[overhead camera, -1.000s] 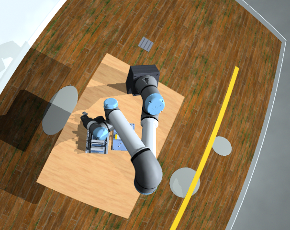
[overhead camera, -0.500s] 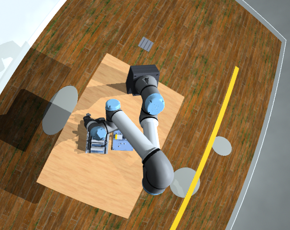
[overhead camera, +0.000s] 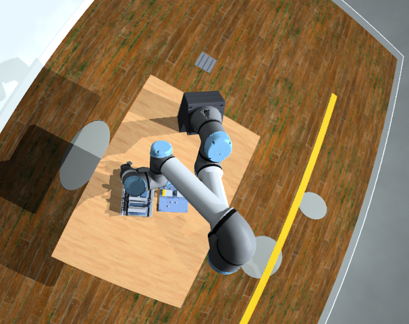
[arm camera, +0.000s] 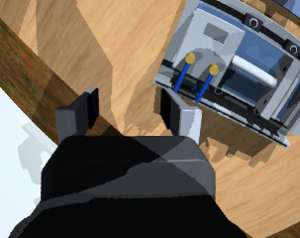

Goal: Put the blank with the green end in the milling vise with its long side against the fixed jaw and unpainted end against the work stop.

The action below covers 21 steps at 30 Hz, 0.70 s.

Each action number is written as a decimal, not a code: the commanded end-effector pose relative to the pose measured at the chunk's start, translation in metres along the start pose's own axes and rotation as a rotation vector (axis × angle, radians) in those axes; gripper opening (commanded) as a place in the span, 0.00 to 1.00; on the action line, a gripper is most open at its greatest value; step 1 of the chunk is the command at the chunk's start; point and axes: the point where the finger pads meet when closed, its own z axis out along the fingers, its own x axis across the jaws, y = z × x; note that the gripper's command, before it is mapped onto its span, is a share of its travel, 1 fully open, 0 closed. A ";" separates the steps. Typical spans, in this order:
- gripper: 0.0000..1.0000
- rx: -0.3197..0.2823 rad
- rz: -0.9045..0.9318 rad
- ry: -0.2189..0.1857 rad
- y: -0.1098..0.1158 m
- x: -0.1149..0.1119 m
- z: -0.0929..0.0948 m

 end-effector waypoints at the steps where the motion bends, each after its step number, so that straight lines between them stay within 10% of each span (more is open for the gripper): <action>1: 1.00 0.082 0.083 0.074 -0.014 0.009 -0.014; 12: 1.00 0.082 0.083 0.074 -0.014 0.009 -0.014; 17: 1.00 0.204 0.230 0.197 -0.038 0.027 -0.036; 21: 1.00 0.204 0.230 0.197 -0.038 0.027 -0.036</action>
